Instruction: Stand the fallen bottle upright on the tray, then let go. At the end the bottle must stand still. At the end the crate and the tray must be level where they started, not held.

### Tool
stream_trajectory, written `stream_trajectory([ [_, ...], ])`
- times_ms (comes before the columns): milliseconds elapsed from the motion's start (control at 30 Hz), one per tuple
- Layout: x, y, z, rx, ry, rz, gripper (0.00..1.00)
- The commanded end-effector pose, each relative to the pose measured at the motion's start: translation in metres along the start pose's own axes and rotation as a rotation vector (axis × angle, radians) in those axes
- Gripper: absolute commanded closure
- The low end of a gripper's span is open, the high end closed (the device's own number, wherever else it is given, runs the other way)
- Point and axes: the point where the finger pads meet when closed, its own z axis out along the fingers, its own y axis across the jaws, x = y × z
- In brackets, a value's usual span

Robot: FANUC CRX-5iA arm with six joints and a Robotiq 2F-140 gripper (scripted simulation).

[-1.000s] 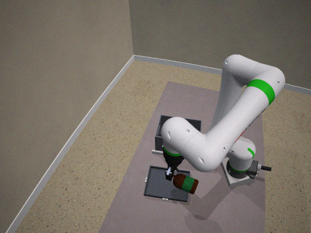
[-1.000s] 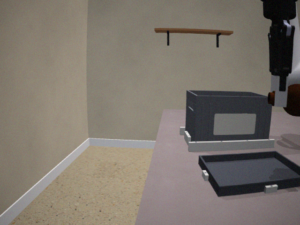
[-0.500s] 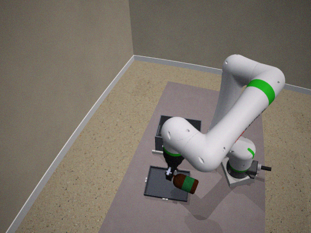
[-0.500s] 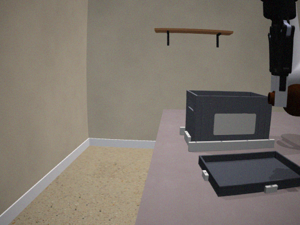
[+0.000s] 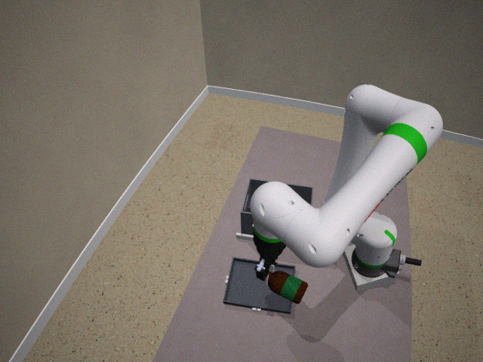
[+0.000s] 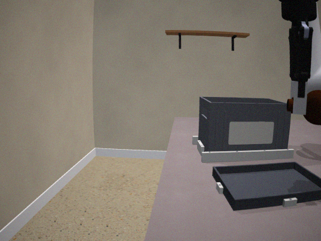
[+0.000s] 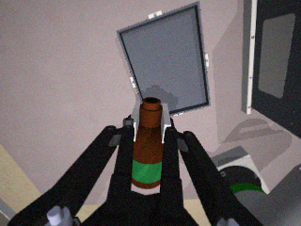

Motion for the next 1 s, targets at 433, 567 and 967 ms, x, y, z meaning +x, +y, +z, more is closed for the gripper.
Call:
stream_trajectory([
  [433, 0.0001, -0.0001, -0.0002, 0.000, 0.001, 0.178, 1.00],
  [567, 0.0001, -0.0001, -0.0002, 0.000, 0.001, 0.180, 1.00],
  [967, 0.0001, -0.0001, -0.0002, 0.000, 0.001, 0.180, 1.00],
])
